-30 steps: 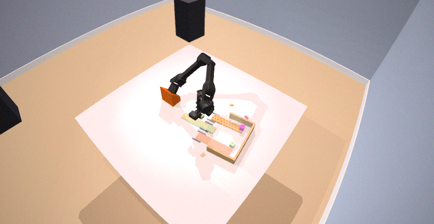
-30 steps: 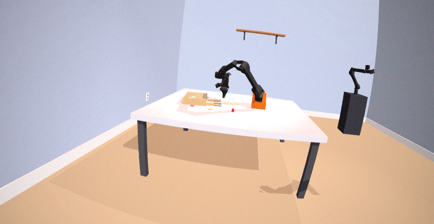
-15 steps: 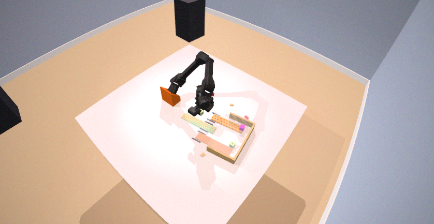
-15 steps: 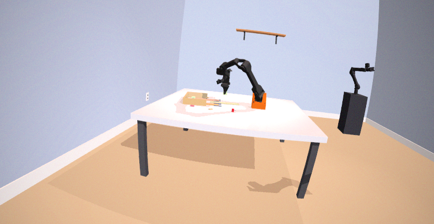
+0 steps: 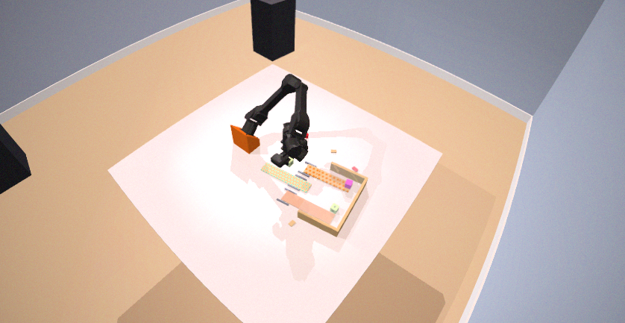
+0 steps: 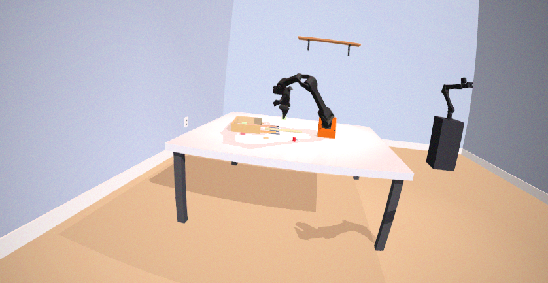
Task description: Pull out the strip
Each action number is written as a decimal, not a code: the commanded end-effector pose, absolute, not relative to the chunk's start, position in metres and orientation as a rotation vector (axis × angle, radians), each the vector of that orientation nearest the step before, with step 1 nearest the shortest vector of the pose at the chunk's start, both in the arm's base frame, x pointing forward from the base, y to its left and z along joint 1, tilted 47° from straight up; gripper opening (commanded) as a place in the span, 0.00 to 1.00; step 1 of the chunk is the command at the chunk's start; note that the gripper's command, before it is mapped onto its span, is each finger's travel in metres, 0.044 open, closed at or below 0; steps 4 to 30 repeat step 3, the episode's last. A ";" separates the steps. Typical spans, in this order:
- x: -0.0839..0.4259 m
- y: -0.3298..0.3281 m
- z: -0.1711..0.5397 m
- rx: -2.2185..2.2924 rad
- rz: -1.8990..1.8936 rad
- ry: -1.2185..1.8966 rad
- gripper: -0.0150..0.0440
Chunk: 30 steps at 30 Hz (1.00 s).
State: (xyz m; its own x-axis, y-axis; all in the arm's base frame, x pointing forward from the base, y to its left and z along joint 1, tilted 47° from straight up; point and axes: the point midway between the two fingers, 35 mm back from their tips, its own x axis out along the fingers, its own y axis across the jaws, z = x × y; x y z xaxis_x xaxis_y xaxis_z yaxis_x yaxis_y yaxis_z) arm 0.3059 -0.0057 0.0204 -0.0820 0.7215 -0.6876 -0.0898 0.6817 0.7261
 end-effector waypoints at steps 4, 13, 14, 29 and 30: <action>0.306 -0.006 0.021 0.538 0.732 1.514 0.25; 0.306 -0.006 0.021 0.538 0.732 1.514 0.25; 0.306 -0.006 0.021 0.538 0.732 1.514 0.25; 0.306 -0.006 0.021 0.538 0.732 1.514 0.25; 0.306 -0.006 0.021 0.538 0.732 1.514 0.25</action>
